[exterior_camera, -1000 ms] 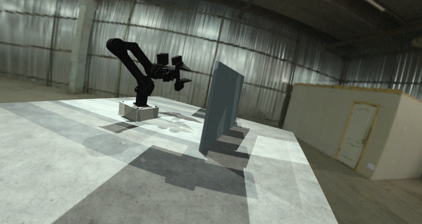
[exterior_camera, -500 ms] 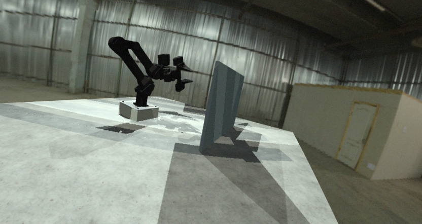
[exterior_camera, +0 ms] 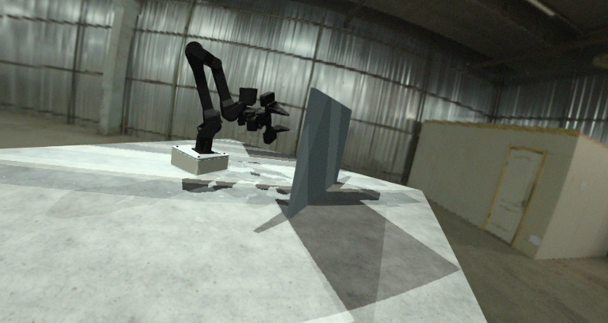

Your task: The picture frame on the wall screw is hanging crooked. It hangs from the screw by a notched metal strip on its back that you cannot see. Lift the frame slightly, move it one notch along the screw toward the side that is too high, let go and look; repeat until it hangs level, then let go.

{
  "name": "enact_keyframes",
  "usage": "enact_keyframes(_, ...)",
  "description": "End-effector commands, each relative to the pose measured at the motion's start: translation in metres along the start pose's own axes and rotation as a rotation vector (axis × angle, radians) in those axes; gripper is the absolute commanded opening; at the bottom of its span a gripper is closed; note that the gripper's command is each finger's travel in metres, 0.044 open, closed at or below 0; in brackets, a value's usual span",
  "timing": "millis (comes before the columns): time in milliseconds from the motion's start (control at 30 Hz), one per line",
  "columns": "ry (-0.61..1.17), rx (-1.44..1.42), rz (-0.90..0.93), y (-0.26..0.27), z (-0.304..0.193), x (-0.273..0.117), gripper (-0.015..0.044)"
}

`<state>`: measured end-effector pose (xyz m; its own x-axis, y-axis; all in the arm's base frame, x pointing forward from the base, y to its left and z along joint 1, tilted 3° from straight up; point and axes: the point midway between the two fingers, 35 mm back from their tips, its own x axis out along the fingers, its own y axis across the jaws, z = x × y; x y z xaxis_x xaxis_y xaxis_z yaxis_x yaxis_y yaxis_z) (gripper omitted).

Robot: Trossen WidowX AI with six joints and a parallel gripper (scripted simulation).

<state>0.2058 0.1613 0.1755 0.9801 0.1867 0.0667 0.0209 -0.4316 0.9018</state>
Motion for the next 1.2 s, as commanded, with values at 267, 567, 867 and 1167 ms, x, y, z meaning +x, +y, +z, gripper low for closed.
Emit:
enact_keyframes(267,0.001,0.008,-0.005,0.0,0.009,0.011,0.026)
enact_keyframes(567,0.004,0.008,0.001,0.001,0.005,0.076,0.026)
enact_keyframes(867,0.004,0.008,0.001,0.001,0.008,0.091,0.026)
enact_keyframes(1167,0.004,0.008,0.001,0.001,0.008,0.091,0.026)
